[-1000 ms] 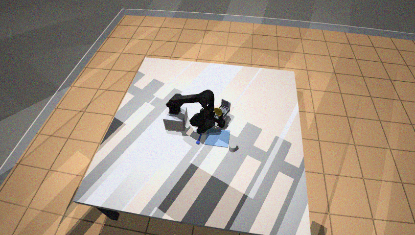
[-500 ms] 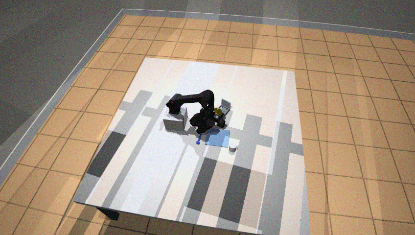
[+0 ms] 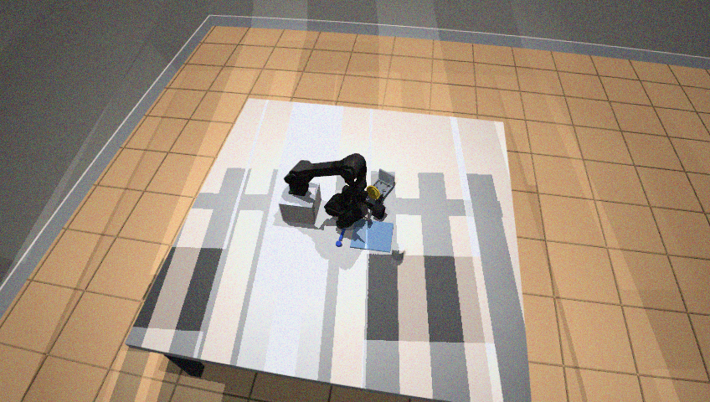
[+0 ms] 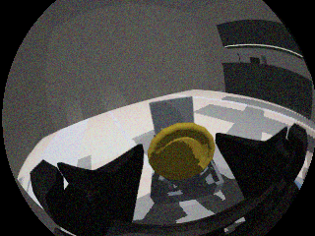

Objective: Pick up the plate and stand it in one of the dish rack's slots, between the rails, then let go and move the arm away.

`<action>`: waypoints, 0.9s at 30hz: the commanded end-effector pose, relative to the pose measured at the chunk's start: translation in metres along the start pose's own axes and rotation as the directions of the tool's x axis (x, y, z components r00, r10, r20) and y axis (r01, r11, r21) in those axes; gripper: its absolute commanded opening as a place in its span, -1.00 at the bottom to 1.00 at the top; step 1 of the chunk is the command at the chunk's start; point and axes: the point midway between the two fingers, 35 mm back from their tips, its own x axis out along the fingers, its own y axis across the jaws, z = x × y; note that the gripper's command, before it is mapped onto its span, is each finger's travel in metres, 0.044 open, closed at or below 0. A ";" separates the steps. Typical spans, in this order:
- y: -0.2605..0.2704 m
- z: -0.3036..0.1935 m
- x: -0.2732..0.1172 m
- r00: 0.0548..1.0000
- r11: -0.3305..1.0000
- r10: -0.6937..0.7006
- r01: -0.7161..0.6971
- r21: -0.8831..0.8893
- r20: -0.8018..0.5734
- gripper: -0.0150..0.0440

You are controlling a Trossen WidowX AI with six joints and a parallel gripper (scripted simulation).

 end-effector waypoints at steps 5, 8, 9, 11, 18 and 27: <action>0.000 0.002 0.000 1.000 1.000 0.000 0.000 0.000 0.001 0.86; -0.004 0.025 -0.002 1.000 1.000 -0.003 0.004 -0.001 0.009 0.86; -0.005 0.035 -0.003 1.000 1.000 -0.005 0.005 -0.002 0.012 0.86; -0.006 0.055 -0.005 1.000 1.000 -0.007 0.007 -0.003 0.019 0.86; -0.006 0.113 -0.011 0.999 1.000 -0.009 0.010 -0.006 0.036 0.86; -0.029 0.114 -0.010 0.996 0.994 -0.087 0.086 0.064 0.016 0.86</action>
